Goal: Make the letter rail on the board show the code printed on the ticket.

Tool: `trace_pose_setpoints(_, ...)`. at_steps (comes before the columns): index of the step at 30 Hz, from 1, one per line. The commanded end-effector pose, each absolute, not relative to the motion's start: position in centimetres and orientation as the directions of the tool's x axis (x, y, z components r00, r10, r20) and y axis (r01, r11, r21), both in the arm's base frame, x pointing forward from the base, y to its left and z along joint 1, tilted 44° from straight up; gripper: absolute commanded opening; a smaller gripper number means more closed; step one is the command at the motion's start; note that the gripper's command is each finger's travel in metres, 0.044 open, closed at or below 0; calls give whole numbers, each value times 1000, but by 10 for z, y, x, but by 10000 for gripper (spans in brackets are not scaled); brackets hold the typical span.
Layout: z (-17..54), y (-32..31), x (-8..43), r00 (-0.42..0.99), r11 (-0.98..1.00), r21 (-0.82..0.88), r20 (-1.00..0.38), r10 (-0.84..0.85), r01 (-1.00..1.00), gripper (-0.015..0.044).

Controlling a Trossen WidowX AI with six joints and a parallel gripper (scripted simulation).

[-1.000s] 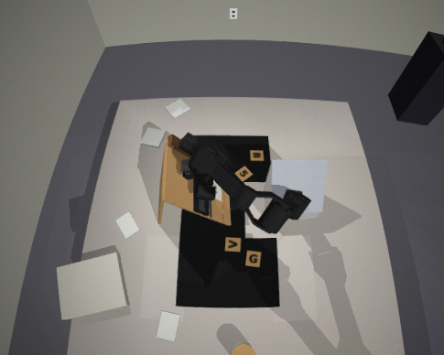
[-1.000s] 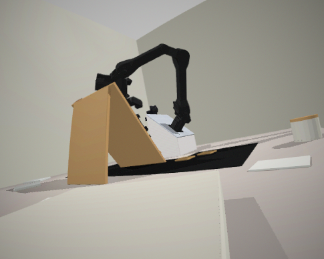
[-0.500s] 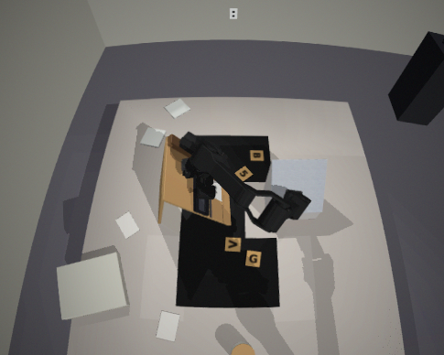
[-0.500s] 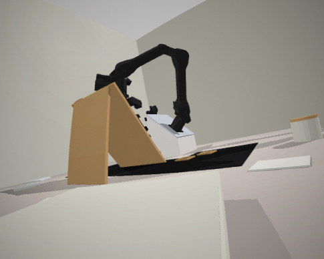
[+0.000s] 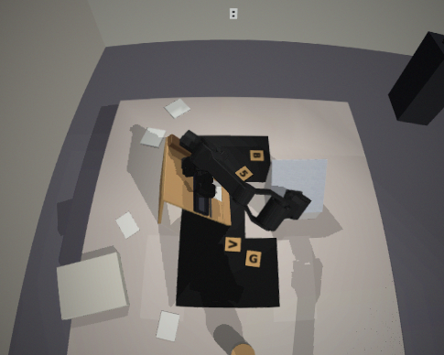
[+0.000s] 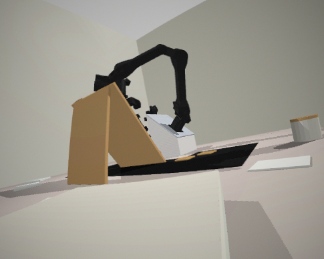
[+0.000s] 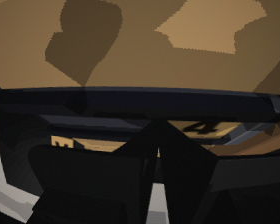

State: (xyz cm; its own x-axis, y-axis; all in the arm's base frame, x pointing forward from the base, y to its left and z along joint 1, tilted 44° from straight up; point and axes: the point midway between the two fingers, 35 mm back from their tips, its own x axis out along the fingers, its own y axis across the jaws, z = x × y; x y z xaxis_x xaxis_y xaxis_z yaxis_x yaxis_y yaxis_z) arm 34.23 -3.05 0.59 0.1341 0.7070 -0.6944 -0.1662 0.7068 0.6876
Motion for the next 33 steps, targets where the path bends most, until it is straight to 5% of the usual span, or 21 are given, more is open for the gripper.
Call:
trace_pose_setpoints(1, 5, -32, 343, 133, 707, 686, -695, 706, -170, 0)
trace_pose_setpoints(33, 9, -44, 330, 133, 708, 686, -696, 706, -169, 0)
